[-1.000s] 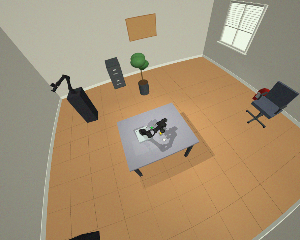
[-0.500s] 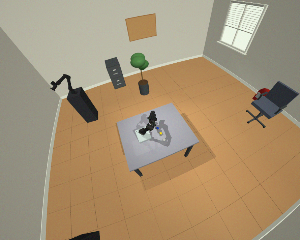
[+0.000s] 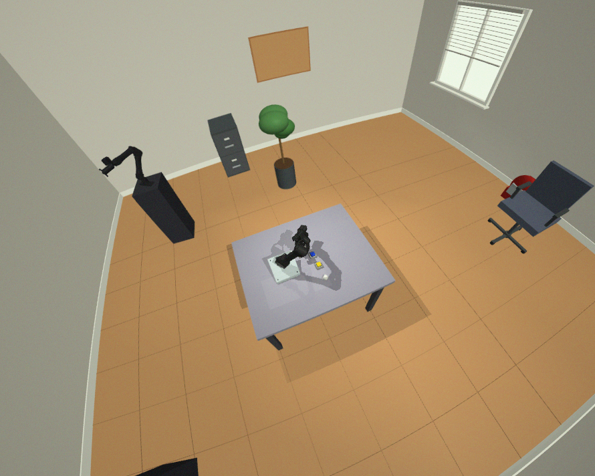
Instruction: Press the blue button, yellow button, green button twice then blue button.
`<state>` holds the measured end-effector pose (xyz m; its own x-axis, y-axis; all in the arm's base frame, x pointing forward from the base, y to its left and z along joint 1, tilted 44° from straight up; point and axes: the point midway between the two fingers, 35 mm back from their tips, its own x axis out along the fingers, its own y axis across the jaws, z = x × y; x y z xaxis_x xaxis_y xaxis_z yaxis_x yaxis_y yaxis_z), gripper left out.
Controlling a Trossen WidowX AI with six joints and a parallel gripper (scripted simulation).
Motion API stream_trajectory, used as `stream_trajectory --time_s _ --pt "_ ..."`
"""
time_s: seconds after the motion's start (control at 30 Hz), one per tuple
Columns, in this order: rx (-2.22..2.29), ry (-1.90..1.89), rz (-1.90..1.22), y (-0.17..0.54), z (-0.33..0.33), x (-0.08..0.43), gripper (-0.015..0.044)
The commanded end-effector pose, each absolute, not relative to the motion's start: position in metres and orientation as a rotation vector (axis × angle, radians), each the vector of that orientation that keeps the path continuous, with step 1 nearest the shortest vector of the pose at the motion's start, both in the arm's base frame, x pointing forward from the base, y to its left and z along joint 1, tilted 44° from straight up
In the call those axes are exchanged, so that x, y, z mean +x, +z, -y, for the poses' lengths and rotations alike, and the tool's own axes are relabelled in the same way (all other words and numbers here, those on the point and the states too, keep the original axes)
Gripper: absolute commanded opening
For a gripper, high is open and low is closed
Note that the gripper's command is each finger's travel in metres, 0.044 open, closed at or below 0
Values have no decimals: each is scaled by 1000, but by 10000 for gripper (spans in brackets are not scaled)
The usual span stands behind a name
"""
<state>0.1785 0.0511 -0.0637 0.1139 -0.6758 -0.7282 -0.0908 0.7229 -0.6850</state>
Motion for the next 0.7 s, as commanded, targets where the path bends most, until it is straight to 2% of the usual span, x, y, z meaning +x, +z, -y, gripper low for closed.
stream_trajectory --time_s 0.0,0.67 --pt "-684 -477 -1406 -68 -48 180 20" --pt "-685 -479 -1406 -90 -26 184 20"
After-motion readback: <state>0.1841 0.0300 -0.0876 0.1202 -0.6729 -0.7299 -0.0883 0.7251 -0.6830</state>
